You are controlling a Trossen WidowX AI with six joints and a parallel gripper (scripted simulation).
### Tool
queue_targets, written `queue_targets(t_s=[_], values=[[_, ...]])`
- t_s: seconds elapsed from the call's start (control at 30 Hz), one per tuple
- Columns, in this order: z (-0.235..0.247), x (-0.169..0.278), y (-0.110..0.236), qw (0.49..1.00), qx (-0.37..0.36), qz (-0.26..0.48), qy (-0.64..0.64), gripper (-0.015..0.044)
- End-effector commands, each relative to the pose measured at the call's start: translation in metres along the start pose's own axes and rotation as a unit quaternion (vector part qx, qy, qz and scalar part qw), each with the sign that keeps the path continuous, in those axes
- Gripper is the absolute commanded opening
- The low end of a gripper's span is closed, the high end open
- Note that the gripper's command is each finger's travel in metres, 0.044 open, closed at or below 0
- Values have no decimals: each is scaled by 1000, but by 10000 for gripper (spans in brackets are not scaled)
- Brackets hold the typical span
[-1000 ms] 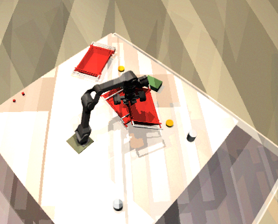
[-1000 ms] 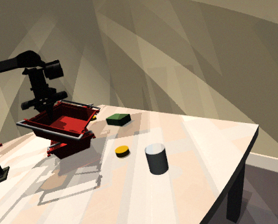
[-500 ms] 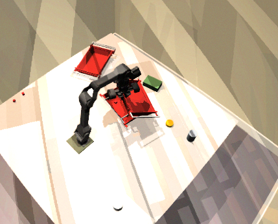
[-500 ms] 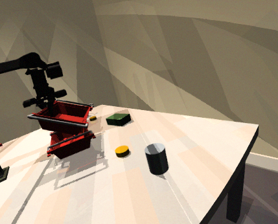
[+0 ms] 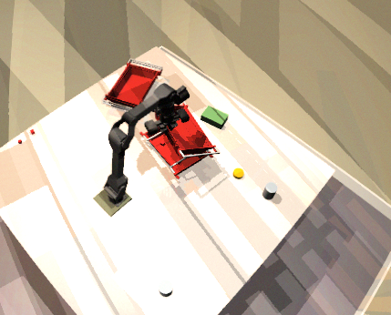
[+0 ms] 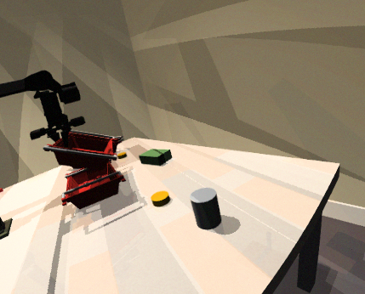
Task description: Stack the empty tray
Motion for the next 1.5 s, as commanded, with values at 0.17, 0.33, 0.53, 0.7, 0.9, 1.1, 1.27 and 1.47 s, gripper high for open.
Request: queue_targets(t_s=[0.17, 0.33, 0.53, 0.7, 0.9, 1.1, 1.27, 1.47], values=[[2, 1, 9, 1000, 15, -7, -2, 0], [2, 1, 9, 1000, 15, -7, -2, 0], [2, 1, 9, 1000, 15, -7, -2, 0], [2, 1, 9, 1000, 15, -7, -2, 0], [6, -7, 9, 1000, 15, -8, -2, 0], [10, -15, 9, 1000, 15, -9, -2, 0], [10, -14, 9, 1000, 15, -9, -2, 0], [10, -15, 9, 1000, 15, -9, -2, 0]])
Point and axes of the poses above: the point midway between the two fingers, 35 mm back from their tips, its own y axis back along the fingers, its own z axis across the jaws, x = y × z, the point moved 10 cm from there along y, back along the fingers, and after that the axes turned 13 degrees about -y, right-handed, at the moved point
